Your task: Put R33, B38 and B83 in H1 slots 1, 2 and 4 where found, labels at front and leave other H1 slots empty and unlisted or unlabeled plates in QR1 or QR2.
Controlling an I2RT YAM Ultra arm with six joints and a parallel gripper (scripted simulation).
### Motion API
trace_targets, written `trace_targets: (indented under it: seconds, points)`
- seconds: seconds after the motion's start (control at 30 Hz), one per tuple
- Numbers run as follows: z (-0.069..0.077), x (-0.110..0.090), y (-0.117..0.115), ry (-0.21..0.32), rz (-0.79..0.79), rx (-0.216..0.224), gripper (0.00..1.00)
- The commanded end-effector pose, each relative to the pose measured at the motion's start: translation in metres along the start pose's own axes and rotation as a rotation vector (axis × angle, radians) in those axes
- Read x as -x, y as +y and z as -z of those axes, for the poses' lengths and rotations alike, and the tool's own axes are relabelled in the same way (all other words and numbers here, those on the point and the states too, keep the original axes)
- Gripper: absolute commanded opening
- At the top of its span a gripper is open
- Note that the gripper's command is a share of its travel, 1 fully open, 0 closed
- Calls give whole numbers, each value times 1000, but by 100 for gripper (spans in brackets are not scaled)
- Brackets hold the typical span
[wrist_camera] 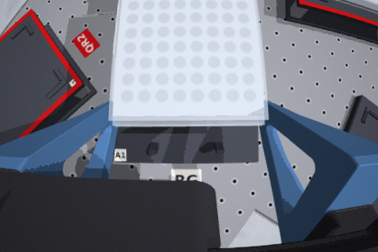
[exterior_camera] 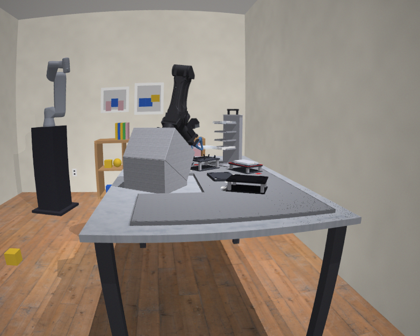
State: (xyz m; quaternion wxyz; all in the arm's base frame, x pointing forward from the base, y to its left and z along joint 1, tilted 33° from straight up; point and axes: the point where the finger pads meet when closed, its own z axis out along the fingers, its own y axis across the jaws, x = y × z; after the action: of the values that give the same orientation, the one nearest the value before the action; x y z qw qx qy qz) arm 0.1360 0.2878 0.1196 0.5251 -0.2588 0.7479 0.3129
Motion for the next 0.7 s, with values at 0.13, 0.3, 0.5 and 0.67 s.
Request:
trace_targets:
  seconds: [0.13, 0.3, 0.5, 0.67]
  points:
    - [-4, -2, -3, -16, -6, -6, 86]
    - [-4, -8, -6, -8, -2, -11, 86]
    - [-6, -9, -6, -8, -2, -11, 86]
    - [-7, -11, -6, -8, -1, -11, 86]
